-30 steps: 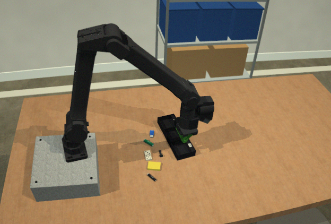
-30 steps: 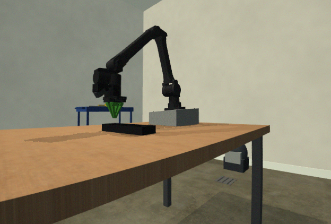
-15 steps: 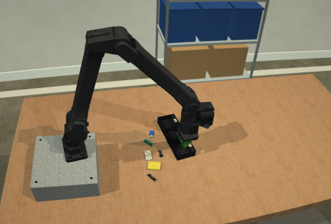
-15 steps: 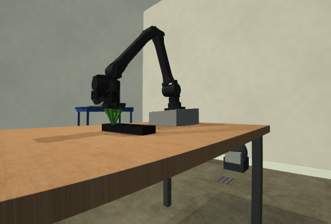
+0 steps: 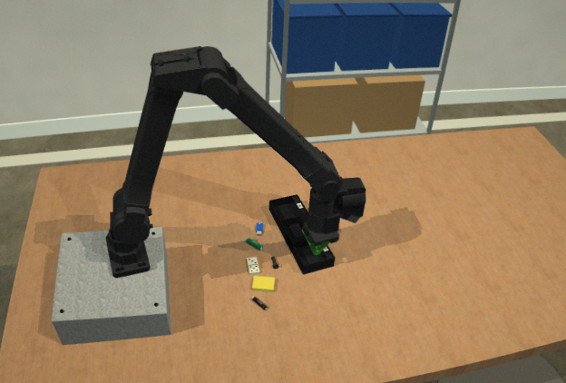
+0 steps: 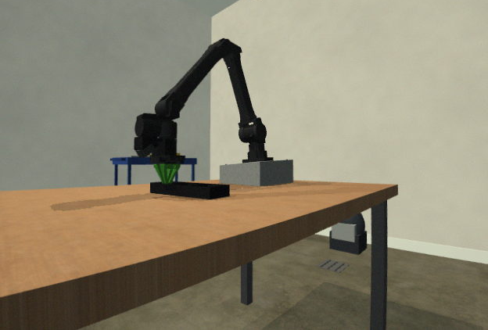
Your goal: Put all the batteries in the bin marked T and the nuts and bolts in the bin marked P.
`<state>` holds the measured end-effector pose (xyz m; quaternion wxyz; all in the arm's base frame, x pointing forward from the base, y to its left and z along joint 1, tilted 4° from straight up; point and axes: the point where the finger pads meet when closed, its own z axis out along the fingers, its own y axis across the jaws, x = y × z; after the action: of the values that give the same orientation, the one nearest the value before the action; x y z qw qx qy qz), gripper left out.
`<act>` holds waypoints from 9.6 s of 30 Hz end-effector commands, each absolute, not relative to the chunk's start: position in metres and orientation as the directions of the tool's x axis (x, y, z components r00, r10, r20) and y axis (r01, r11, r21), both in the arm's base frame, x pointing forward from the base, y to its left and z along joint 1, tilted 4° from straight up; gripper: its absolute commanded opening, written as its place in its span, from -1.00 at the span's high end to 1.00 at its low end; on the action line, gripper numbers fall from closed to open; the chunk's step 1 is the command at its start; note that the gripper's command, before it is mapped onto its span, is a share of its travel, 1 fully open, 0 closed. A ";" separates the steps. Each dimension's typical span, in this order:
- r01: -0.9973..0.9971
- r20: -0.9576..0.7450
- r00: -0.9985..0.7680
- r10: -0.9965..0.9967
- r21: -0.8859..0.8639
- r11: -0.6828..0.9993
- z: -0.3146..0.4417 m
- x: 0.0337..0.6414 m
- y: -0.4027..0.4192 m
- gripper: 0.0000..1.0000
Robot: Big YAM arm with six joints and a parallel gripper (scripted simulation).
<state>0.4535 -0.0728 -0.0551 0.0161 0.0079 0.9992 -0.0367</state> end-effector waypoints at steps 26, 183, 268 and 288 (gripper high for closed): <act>0.014 -0.067 -0.998 0.008 -0.078 0.997 -0.047 0.455 -0.077 0.83; 0.016 -0.036 -0.999 0.014 -0.073 0.997 -0.066 0.454 0.007 0.83; 0.010 -0.040 -0.999 0.007 -0.073 0.997 -0.041 0.447 0.012 0.83; 0.024 -0.062 -0.998 0.020 -0.071 0.997 -0.007 0.467 0.016 0.83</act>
<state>0.4436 0.0130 -0.0176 0.0168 0.0056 0.9992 -0.0354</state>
